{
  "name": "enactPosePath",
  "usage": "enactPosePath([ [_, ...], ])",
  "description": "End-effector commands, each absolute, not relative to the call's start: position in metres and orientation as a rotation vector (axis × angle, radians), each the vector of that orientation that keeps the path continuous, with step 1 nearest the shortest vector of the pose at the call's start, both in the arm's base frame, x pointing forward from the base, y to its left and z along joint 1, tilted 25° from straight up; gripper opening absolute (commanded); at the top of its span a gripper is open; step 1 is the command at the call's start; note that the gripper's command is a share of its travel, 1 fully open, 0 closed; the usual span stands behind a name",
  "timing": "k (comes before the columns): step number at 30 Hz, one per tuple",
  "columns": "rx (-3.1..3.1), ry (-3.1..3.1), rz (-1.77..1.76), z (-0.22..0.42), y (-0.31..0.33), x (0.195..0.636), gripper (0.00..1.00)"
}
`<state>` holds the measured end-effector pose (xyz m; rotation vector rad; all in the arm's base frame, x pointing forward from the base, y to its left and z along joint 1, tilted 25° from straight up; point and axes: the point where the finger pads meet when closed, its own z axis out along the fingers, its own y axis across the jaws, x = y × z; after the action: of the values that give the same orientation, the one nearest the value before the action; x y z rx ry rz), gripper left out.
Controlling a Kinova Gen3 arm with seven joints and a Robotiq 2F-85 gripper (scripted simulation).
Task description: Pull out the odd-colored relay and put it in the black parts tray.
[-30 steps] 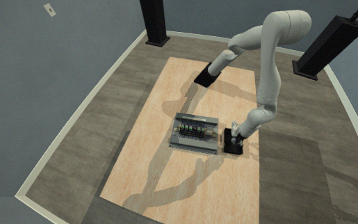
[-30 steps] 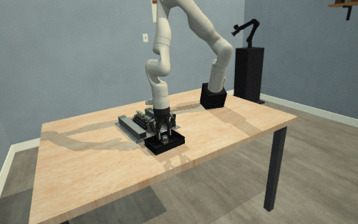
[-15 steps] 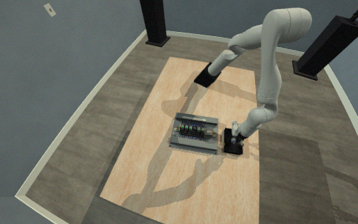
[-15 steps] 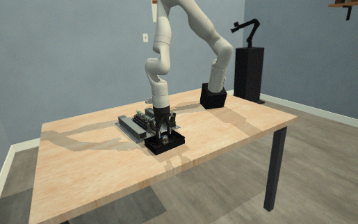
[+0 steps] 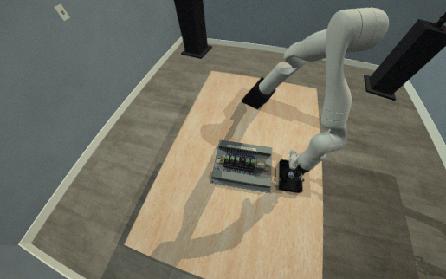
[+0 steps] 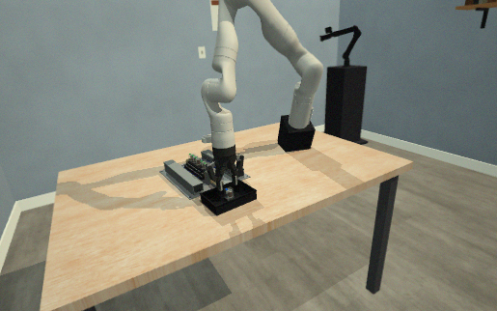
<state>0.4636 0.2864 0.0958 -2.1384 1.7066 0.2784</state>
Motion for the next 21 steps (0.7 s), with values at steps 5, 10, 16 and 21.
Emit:
enactPosePath([
  [5,-2.137,1.706,0.277,0.0981,0.2855,0.4641,0.61],
  [10,-2.137,1.706,0.277,0.0988,0.2852,0.4640,0.61],
  [16,-2.137,1.706,0.277,0.0992,0.2850,0.4640,0.61],
  [21,-2.137,1.706,0.277,0.0995,0.2848,0.4639,0.61],
])
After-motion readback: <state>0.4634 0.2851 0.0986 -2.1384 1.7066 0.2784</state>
